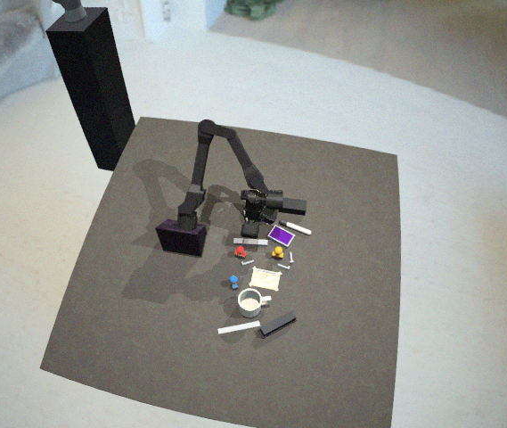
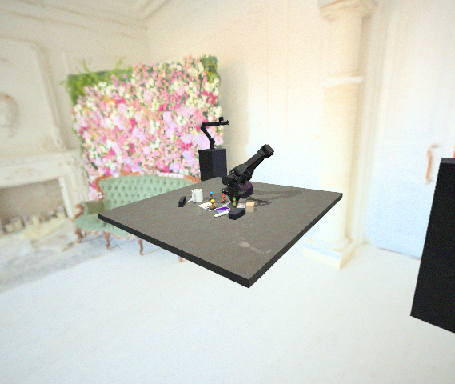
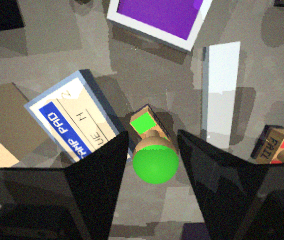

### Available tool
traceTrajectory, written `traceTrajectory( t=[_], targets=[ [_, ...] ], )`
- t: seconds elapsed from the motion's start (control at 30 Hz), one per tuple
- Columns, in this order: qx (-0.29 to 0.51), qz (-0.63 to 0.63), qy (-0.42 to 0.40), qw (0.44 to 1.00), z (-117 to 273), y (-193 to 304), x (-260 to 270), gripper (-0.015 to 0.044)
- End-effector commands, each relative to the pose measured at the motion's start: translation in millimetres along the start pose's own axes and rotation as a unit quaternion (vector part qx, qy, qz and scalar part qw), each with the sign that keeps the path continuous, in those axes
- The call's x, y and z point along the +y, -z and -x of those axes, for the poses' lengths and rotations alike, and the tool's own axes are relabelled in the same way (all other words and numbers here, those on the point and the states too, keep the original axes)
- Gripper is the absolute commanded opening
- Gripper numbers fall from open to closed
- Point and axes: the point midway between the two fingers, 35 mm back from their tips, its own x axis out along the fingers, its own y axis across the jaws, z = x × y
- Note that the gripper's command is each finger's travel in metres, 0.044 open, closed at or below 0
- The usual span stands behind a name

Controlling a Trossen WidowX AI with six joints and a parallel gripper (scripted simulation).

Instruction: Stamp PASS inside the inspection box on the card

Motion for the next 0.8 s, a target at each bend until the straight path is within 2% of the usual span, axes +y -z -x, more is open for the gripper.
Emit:
traceTrajectory(
  t=[0.0, 0.37, 0.47, 0.5, 0.77],
  targets=[
    [0.0, 0.0, 0.0, 1.0, 0.4, -0.3, 0.2, 0.016],
    [0.0, 0.0, 0.0, 1.0, 0.4, -0.3, 0.2, 0.0086],
    [0.0, 0.0, 0.0, 1.0, 1.1, -0.4, 0.1, 0.0008],
    [0.0, 0.0, 0.0, 1.0, 1.6, -0.4, 0.0, 0.0],
    [0.0, 0.0, 0.001, 1.0, 5.2, -1.0, -0.4, 0.0]
  ],
)
